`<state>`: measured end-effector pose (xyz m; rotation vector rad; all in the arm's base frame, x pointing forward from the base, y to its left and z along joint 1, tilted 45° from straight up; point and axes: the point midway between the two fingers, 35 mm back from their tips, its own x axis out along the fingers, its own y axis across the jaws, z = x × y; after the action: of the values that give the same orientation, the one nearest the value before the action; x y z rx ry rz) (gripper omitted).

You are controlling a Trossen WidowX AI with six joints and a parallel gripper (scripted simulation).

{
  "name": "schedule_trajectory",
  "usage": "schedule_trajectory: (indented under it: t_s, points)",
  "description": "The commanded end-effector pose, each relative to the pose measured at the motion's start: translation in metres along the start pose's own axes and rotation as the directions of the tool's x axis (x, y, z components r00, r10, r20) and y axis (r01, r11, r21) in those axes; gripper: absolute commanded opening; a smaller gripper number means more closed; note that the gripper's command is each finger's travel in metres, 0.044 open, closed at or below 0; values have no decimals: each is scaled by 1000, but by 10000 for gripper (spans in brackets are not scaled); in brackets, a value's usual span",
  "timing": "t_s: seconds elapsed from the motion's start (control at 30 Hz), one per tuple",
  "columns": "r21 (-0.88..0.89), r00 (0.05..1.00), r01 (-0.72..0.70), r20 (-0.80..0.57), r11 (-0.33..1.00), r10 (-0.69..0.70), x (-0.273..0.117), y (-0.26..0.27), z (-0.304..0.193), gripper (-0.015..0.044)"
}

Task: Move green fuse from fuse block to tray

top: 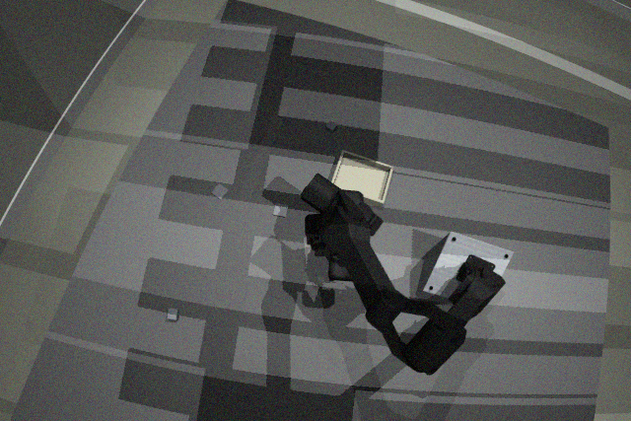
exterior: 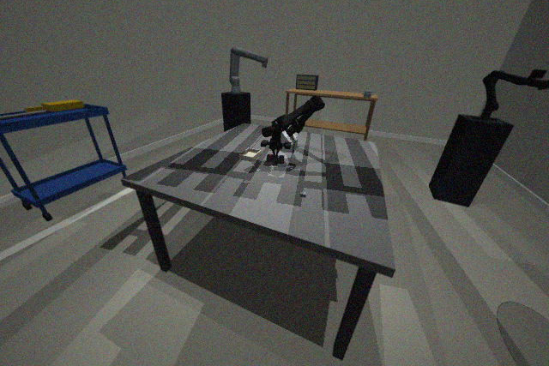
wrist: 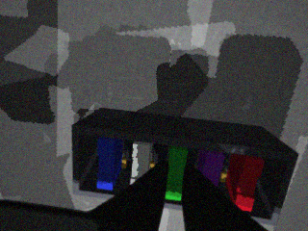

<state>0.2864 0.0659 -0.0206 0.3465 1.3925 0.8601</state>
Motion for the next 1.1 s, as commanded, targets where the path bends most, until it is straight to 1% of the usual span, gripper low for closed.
schedule_trajectory:
  t_s: [0.0, 1.07]
  points:
    - [-1, 1000, 1, 1, 1000, -1, -2, 0, 0, 0]
    - [2, 1000, 0, 1, 1000, 0, -18, -1, 1, 0]
